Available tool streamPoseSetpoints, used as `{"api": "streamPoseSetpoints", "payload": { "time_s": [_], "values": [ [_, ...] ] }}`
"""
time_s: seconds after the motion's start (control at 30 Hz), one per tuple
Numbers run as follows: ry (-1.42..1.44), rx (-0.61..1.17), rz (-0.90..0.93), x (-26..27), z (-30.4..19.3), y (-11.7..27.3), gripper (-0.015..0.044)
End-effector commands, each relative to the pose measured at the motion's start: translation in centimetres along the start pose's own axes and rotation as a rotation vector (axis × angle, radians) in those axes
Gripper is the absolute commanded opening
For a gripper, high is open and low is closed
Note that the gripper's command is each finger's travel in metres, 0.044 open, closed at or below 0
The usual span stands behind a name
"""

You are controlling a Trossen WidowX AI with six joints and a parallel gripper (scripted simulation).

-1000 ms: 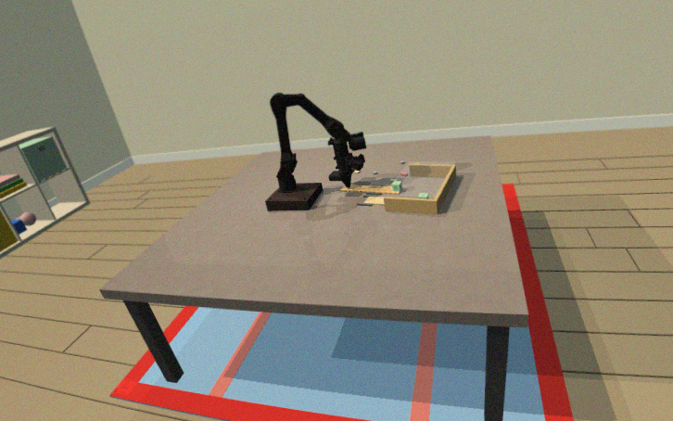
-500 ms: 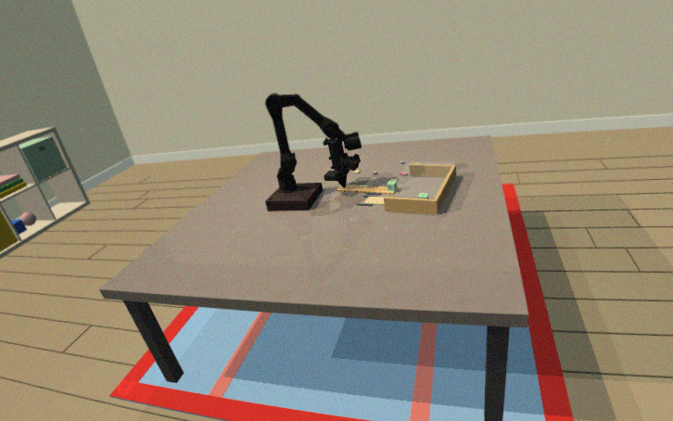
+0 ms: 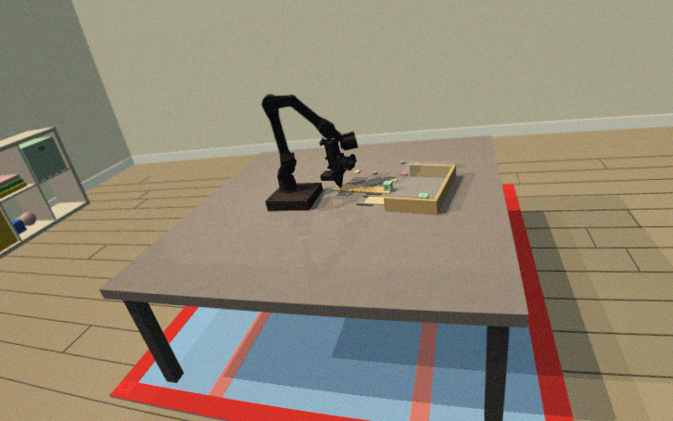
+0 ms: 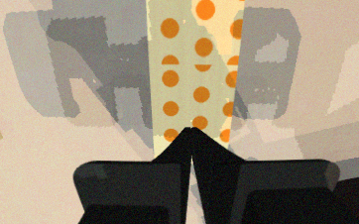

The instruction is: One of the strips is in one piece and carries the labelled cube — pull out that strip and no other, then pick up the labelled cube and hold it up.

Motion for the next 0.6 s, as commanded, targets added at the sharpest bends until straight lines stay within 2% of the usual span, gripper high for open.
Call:
{"api": "streamPoseSetpoints", "payload": {
  "time_s": [0.0,0.4,0.57],
  "values": [
    [0.0,0.022,-0.013,-0.3,-0.6,-0.4,0.0],
    [0.0,0.022,-0.013,-0.3,-0.6,-0.4,0.0],
    [0.0,0.02,-0.012,0.2,0.2,4.0,0.0]
  ]
}}
Point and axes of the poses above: the point midway between the two fingers, 35 mm back from their tips, its own y axis back along the fingers, its own x axis across the jaws, z = x × y, the point moved 7 cm from there along y, back along the fingers, and after that the axes turned 7 degrees about -y, right-handed, at the moved point
